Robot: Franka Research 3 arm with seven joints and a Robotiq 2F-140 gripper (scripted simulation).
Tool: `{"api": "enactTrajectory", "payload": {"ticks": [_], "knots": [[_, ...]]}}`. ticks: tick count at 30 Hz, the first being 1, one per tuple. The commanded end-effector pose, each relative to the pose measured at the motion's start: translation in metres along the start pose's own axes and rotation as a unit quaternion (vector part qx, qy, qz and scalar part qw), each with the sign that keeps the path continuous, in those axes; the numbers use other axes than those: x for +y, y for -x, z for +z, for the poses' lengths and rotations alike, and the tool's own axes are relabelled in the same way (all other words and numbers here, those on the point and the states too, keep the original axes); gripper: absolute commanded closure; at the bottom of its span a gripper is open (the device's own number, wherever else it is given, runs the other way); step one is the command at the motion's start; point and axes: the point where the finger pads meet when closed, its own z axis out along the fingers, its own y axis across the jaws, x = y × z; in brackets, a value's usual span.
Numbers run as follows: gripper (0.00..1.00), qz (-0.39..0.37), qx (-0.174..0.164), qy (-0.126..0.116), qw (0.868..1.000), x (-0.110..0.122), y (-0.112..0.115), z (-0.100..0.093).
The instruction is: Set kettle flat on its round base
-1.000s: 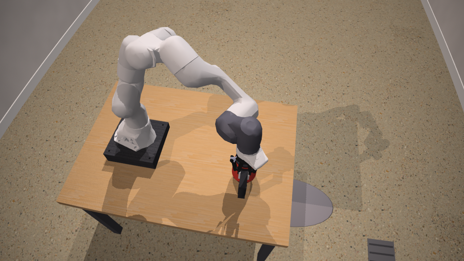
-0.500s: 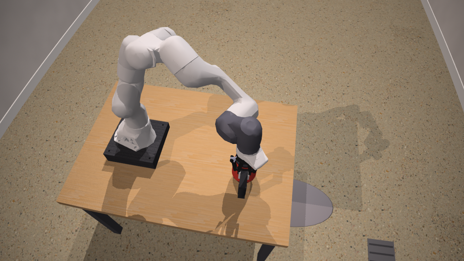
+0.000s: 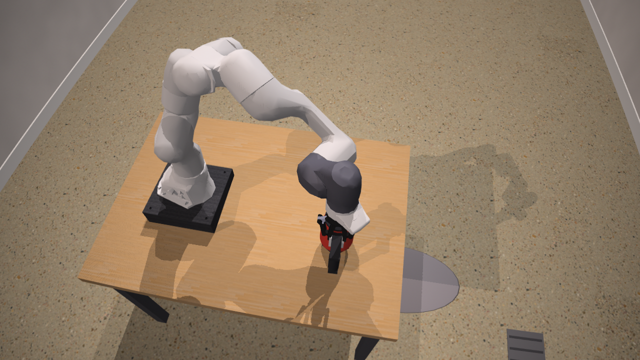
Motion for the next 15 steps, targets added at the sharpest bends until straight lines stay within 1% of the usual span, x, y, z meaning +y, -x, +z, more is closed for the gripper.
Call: {"api": "enactTrajectory", "payload": {"ticks": [1, 15], "knots": [[1.0, 0.002, 0.003, -0.005, 1.0, -0.003, -0.0019, -0.0058], [1.0, 0.002, 0.003, -0.005, 1.0, -0.0021, 0.0043, -0.0057]]}}
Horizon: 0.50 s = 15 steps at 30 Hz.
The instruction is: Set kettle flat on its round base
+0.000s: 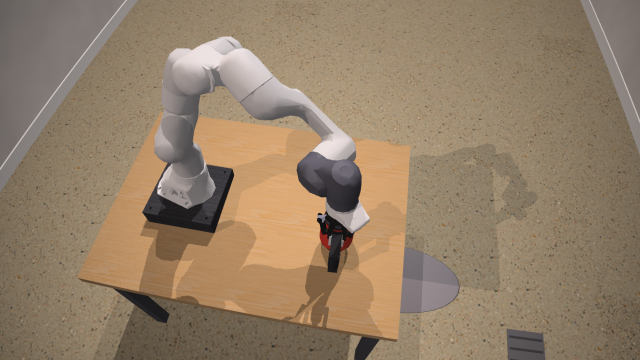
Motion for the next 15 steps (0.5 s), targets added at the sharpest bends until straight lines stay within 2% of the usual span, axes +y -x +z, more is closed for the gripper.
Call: {"api": "enactTrajectory", "payload": {"ticks": [1, 15], "knots": [[1.0, 0.003, 0.003, -0.006, 1.0, -0.003, 0.001, -0.006], [1.0, 0.003, 0.003, -0.006, 1.0, -0.001, 0.015, -0.005]]}}
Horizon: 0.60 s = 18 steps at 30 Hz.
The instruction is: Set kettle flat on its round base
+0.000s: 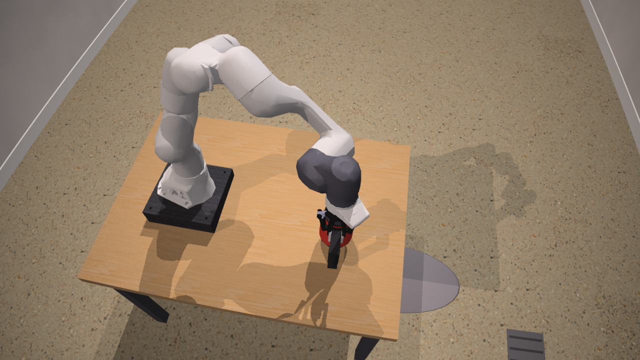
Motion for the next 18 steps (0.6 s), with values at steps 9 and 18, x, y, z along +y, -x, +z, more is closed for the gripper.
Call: {"api": "enactTrajectory", "payload": {"ticks": [9, 18], "knots": [[1.0, 0.006, 0.004, -0.006, 1.0, -0.001, 0.017, -0.005], [1.0, 0.006, 0.004, -0.006, 1.0, 0.001, 0.032, -0.005]]}}
